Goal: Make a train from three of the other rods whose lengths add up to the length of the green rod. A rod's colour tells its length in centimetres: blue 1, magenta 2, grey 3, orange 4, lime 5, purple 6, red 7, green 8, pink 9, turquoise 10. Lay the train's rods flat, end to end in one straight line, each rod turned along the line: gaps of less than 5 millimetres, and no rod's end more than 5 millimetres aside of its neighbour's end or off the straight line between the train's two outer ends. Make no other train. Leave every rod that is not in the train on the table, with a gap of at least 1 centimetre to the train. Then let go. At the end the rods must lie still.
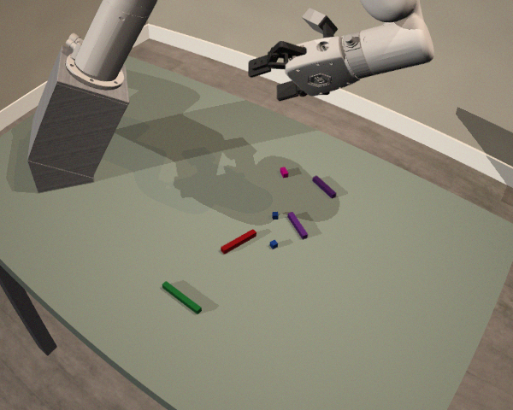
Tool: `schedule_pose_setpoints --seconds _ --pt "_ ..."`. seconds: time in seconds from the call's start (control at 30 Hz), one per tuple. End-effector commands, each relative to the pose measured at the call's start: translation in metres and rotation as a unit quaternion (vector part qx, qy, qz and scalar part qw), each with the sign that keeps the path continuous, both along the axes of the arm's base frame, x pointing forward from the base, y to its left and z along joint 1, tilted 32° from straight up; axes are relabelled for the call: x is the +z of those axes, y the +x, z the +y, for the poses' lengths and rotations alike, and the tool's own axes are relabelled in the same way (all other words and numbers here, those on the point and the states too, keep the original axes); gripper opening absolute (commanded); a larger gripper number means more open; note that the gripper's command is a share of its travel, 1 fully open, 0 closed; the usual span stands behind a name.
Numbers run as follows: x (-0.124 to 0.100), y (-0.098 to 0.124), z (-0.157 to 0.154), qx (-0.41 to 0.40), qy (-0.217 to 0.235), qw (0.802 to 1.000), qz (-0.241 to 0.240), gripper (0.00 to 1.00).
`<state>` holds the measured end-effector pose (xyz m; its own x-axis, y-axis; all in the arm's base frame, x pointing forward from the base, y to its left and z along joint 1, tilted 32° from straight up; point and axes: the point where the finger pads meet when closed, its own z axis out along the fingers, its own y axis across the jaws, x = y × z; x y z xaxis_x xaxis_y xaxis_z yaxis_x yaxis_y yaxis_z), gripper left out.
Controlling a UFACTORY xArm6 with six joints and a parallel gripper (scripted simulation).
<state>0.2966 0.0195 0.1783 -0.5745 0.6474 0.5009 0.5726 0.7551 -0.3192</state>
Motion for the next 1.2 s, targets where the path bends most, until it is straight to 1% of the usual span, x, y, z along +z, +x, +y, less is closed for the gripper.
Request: schedule_pose_setpoints --seconds 0.0,0.57,0.67,0.77,0.9,1.03,1.1,1.13,1.17 --pt "0.001 0.001 0.000 0.000 0.000 1.000 -0.001 1.00" --pt "0.001 0.001 0.000 0.000 0.000 1.000 -0.001 1.00" --pt "0.000 0.002 0.002 0.002 0.007 1.000 -0.004 1.00" --pt "-0.005 0.005 0.009 0.009 0.033 0.999 -0.015 1.00" --pt "-0.016 0.016 0.025 0.026 0.093 0.994 -0.046 1.00" --pt "-0.022 0.022 0.035 0.035 0.128 0.989 -0.067 1.00" --pt "-0.022 0.022 0.035 0.035 0.128 0.989 -0.067 1.00" --pt "-0.027 0.028 0.042 0.041 0.153 0.984 -0.084 1.00" --pt "-0.028 0.030 0.045 0.044 0.163 0.981 -0.092 1.00"
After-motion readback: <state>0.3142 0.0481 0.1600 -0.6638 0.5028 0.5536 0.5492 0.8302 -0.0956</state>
